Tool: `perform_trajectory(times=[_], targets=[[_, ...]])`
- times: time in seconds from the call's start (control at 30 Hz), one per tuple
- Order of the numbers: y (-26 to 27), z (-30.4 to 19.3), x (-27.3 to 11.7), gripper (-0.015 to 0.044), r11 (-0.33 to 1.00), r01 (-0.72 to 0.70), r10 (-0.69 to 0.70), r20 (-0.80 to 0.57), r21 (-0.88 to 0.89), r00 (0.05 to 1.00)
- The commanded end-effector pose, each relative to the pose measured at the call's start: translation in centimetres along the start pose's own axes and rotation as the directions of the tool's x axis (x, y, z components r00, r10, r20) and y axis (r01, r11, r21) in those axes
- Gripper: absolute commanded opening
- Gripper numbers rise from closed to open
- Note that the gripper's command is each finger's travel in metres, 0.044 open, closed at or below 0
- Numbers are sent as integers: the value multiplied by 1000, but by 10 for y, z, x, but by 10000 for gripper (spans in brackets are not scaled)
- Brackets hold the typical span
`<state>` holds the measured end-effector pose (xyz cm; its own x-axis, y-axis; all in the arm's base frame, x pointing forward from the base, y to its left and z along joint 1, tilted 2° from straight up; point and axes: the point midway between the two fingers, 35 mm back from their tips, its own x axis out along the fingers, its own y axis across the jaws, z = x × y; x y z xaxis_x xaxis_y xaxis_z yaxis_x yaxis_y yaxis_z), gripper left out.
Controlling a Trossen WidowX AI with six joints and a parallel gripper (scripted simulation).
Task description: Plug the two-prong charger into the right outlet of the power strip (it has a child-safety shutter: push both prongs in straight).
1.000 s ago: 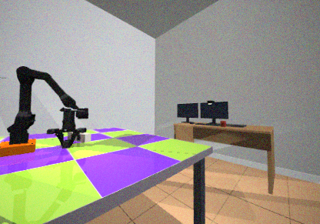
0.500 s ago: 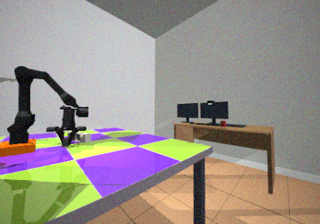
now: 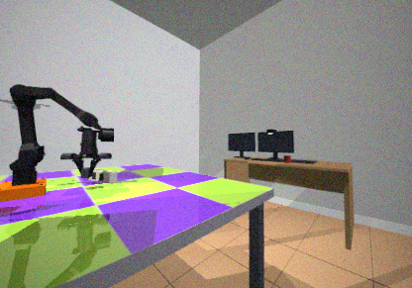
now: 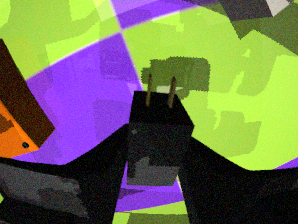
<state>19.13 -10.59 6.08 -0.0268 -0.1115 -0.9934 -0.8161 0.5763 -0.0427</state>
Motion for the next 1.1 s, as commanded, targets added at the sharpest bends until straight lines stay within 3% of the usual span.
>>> perform_trajectory(times=[0.0,1.07], targets=[[1,4,0,0,1000,-1,1,6,30,1000],[18,37,20,0,936,-30,24,20,352,1000]])
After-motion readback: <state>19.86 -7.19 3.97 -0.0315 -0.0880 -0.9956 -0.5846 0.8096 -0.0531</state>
